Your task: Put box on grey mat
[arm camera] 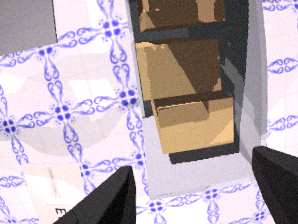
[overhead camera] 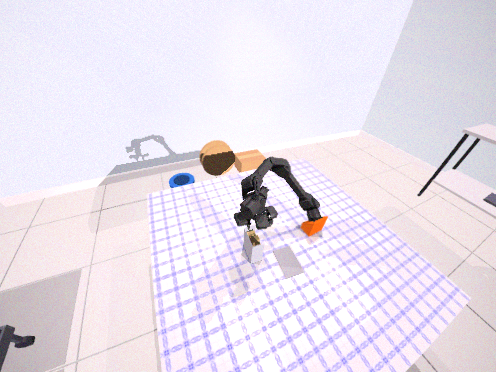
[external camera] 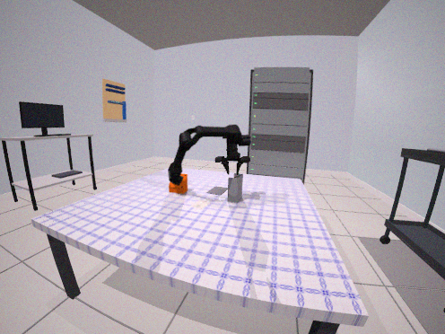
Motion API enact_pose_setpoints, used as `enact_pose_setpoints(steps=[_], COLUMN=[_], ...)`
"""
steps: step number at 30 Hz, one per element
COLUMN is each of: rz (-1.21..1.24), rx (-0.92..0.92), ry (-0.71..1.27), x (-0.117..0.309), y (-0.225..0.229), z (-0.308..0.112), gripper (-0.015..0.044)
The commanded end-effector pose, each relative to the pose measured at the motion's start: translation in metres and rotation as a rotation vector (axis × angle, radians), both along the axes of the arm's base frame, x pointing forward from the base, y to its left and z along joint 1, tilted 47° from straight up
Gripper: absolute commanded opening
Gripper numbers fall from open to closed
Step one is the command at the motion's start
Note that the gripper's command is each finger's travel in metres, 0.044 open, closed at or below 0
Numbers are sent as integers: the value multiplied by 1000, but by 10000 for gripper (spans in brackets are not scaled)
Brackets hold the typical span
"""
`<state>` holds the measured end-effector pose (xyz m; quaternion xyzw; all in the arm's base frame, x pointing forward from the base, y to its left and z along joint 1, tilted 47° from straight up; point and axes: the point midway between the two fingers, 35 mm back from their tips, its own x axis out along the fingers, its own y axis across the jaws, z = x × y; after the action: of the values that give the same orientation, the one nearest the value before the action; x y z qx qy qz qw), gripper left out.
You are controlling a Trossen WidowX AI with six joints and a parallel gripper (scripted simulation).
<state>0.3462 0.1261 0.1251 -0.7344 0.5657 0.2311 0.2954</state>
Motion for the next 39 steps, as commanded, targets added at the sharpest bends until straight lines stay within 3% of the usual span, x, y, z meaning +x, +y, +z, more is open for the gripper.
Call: enact_pose_setpoints(steps=[1, 14, 23, 39], rz=[30, 20, -28, -148], rx=[-13, -7, 65, 258], ry=[30, 12, -171, -544], x=[-4, -2, 1, 3], y=[13, 8, 15, 26], z=[10, 9, 0, -14], gripper=[235, 235, 0, 0])
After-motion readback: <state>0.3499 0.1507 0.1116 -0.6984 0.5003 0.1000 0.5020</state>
